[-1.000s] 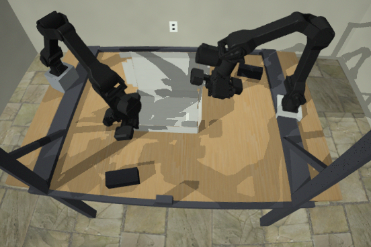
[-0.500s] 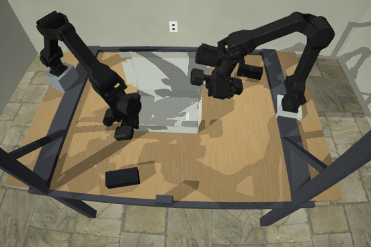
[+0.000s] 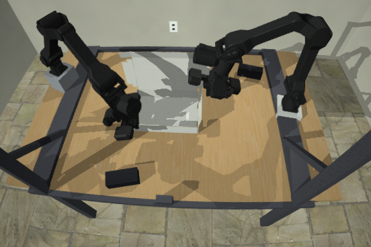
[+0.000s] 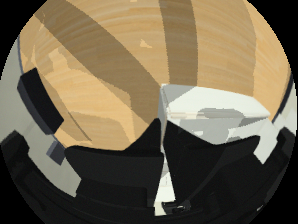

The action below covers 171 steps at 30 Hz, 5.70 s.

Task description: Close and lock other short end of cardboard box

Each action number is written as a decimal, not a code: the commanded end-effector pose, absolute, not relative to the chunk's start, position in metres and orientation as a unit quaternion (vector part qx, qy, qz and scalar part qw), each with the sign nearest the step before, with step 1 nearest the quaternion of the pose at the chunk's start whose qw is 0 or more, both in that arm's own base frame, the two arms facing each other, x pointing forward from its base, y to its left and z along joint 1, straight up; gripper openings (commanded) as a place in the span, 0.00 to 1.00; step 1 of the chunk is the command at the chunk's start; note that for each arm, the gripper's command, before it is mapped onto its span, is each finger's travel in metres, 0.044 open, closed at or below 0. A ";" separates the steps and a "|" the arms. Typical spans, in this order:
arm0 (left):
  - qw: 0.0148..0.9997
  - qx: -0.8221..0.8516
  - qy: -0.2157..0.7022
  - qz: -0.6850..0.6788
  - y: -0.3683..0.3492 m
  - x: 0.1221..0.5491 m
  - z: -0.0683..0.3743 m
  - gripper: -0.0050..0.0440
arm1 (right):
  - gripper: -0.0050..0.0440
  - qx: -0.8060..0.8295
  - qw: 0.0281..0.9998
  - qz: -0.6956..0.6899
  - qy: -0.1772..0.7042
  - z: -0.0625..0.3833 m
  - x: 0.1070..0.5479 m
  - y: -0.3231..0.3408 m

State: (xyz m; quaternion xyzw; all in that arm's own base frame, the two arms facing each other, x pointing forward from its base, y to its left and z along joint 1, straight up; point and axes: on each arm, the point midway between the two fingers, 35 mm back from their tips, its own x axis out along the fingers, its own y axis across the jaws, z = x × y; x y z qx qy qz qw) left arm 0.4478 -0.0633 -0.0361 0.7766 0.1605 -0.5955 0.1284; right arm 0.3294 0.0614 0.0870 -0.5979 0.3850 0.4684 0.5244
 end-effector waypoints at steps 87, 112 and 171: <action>0.134 0.786 0.154 -0.584 -0.065 0.454 -0.023 0.11 | 0.10 -0.604 0.530 0.462 0.375 0.047 0.400 0.071; 0.134 0.786 0.153 -0.584 -0.065 0.454 -0.023 0.11 | 0.10 -0.589 0.515 0.480 0.396 0.055 0.409 0.075; 0.134 0.786 0.153 -0.584 -0.065 0.454 -0.023 0.11 | 0.10 -0.550 0.467 0.527 0.450 0.030 0.412 0.079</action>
